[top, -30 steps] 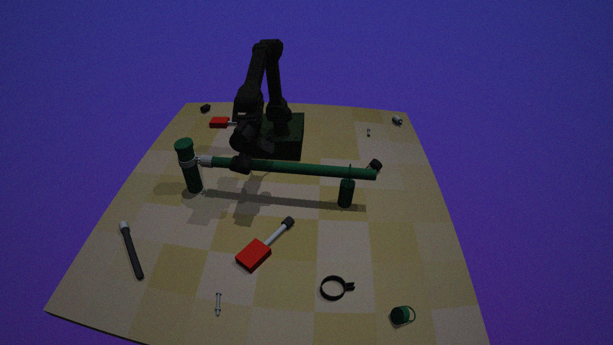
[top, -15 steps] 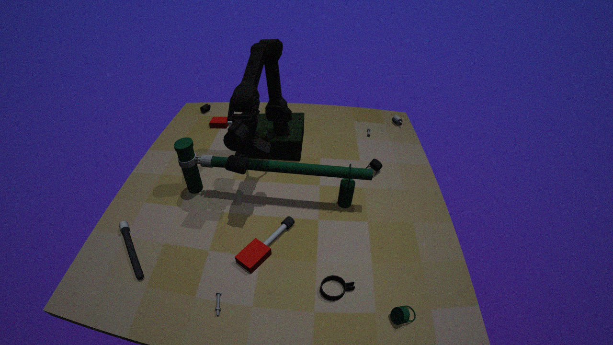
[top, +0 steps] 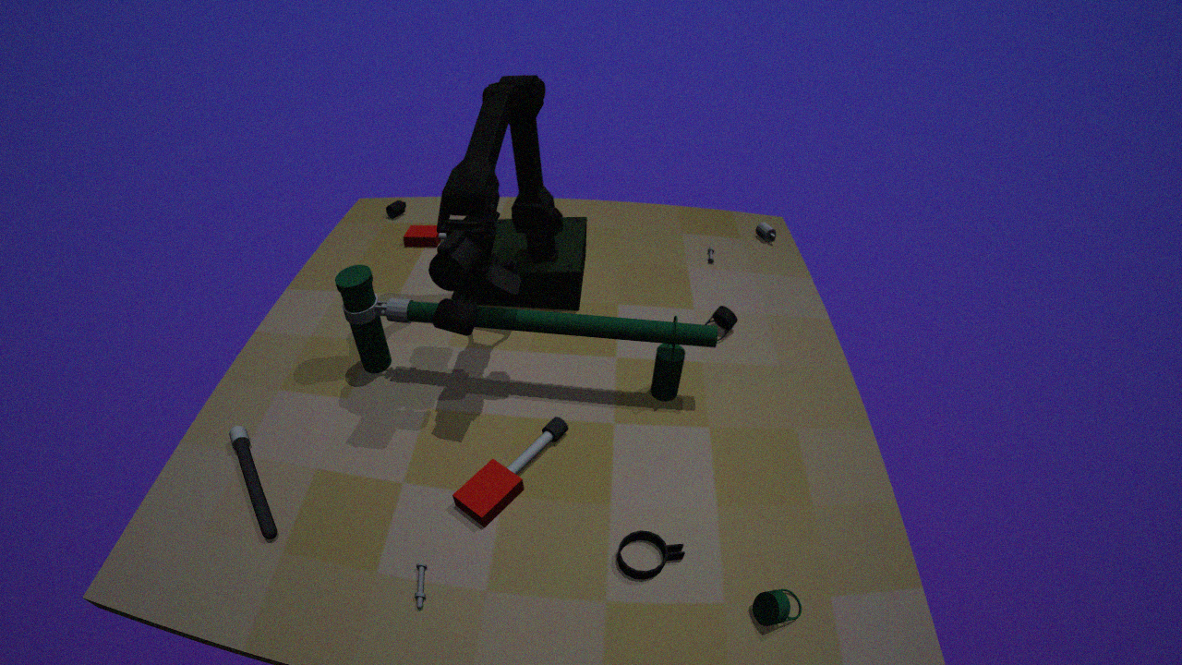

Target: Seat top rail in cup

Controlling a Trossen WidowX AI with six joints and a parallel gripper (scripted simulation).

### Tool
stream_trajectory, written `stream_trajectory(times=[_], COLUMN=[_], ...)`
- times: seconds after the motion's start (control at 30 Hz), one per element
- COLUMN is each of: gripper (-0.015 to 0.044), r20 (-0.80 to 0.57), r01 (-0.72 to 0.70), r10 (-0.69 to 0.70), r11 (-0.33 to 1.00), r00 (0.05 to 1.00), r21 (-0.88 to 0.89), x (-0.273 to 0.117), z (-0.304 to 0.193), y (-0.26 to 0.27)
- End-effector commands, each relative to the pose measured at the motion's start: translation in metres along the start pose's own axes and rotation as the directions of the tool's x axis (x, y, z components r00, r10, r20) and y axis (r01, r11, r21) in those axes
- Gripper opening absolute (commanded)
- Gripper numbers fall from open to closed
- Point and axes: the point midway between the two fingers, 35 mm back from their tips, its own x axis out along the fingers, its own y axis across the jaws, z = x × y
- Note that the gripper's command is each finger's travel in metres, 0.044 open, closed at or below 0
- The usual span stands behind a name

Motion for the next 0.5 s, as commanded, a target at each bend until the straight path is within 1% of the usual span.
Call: stream_trajectory(times=[0.0, 0.2, 0.37, 0.4, 0.47], gripper=[0.0131, 0.0289, 0.0420, 0.0440, 0.0440], r20=[0.000, 0.000, 0.003, 0.003, 0.004], r01=[0.000, 0.000, 0.000, 0.001, 0.001], r10=[0.000, 0.000, 0.000, -0.001, -0.001], r11=[1.000, 1.000, 1.000, 1.000, 1.000], r00=[1.000, 1.000, 1.000, 1.000, 1.000], r21=[0.000, 0.000, 0.000, 0.000, 0.000], x=[0.000, -0.002, -0.019, -0.023, -0.032], z=[0.001, 0.002, 0.012, 0.015, 0.021], y=[0.000, 0.000, -0.001, -0.001, -0.001])
